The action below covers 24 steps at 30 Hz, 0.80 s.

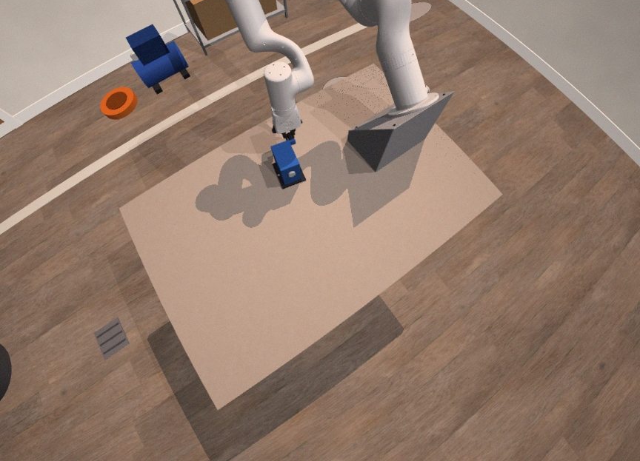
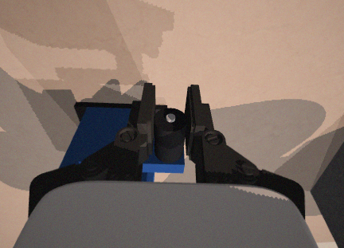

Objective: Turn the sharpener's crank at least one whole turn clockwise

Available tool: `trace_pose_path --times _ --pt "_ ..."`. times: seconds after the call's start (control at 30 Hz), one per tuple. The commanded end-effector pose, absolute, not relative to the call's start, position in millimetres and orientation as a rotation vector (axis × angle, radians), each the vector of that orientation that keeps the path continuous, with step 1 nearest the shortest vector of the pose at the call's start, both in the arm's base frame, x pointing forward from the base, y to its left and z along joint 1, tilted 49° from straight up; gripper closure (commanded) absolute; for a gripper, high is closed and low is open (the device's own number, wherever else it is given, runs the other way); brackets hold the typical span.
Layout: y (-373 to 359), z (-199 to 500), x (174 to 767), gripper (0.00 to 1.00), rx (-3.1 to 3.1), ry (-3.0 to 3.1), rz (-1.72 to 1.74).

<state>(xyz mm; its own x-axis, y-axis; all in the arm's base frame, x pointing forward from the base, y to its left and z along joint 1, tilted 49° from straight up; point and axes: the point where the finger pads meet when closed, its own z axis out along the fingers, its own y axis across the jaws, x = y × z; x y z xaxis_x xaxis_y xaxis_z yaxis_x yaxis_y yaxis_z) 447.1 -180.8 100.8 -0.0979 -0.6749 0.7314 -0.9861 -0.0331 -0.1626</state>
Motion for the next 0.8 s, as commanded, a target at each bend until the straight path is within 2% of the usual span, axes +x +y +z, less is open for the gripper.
trace_pose_path --times 0.0,0.77 --pt "-173 108 447 1.0 1.742 -1.811 0.944" --pt "-147 134 464 1.0 1.742 -1.811 0.944"
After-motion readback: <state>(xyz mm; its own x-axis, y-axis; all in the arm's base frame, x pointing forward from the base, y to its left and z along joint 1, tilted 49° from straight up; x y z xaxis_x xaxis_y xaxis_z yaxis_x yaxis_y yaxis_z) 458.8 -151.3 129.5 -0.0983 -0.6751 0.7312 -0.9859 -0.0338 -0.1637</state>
